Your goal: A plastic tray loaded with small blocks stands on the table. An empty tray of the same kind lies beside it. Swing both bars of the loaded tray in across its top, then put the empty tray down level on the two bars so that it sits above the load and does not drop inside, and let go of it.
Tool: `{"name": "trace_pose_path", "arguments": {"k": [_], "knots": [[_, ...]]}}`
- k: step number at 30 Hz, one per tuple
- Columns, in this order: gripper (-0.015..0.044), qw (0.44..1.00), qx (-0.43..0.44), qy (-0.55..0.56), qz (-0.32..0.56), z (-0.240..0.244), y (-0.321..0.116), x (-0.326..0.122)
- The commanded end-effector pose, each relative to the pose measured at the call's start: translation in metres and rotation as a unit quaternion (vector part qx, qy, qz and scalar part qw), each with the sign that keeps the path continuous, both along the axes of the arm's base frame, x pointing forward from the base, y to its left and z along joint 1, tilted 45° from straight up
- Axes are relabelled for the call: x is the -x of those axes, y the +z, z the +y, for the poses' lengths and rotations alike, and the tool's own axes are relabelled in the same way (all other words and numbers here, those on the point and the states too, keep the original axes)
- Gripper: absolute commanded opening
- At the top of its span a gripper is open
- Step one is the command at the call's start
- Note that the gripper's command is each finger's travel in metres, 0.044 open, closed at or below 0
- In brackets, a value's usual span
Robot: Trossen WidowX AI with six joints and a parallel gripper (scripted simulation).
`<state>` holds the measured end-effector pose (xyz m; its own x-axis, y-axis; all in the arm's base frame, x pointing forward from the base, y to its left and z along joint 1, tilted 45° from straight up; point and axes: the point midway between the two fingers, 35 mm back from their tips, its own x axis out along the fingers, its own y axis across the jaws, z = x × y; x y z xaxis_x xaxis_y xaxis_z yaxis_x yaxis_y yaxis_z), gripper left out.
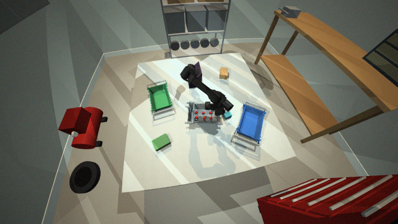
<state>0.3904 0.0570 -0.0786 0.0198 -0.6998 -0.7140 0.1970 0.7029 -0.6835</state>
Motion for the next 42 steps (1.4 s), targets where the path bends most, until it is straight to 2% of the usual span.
{"name": "trace_pose_path", "arguments": {"k": [1, 7, 8, 9, 15, 18, 21, 25, 30, 36, 42], "knots": [[0.0236, 1.000, -0.002, 0.000, -0.002, 0.011, 0.010, -0.001], [0.0394, 1.000, -0.002, -0.001, -0.001, 0.064, 0.066, 0.005], [0.0420, 1.000, -0.002, -0.001, -0.001, 0.065, 0.069, 0.006], [0.0440, 1.000, 0.002, -0.008, 0.002, 0.044, 0.049, 0.003], [0.0440, 0.974, -0.037, -0.177, -0.136, -0.031, 0.109, -0.002], [0.0440, 0.938, -0.052, -0.270, -0.213, -0.074, 0.140, 0.006], [0.0440, 0.915, -0.053, -0.313, -0.249, -0.110, 0.163, 0.025], [0.0440, 0.832, -0.061, -0.427, -0.350, -0.158, 0.196, 0.055], [0.0440, 0.693, -0.059, -0.547, -0.467, -0.207, 0.229, 0.104], [0.0440, 0.485, -0.045, -0.647, -0.586, -0.246, 0.255, 0.174], [0.0440, 0.251, -0.024, -0.691, -0.678, -0.263, 0.268, 0.247]]}}
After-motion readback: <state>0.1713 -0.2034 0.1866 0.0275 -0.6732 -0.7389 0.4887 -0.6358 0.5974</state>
